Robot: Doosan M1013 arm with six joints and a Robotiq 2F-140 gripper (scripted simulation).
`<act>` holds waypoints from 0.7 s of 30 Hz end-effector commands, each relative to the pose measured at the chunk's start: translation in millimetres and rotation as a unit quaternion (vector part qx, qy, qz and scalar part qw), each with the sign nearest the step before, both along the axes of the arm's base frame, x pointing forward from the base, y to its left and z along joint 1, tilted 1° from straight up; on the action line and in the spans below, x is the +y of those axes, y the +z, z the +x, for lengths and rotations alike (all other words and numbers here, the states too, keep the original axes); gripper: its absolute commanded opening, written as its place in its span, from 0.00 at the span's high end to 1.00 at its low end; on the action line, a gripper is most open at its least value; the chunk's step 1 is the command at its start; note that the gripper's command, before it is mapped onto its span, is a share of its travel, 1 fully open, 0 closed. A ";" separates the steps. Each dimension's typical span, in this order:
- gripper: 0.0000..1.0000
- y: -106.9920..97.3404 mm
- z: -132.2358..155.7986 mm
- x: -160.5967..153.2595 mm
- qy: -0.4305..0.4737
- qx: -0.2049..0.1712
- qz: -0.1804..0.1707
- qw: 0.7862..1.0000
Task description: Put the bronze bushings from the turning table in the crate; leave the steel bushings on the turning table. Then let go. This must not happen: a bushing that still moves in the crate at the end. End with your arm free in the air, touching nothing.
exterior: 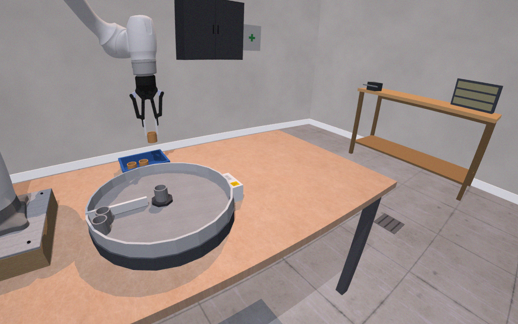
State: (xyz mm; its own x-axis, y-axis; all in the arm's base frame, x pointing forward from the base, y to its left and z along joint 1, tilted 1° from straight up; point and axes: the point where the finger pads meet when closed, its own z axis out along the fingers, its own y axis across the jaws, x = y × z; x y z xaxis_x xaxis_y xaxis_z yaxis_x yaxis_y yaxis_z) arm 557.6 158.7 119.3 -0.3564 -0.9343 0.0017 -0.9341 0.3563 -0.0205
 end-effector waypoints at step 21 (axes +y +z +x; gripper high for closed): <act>1.00 -64.0 0.8 -0.7 0.000 0.000 0.000 1.000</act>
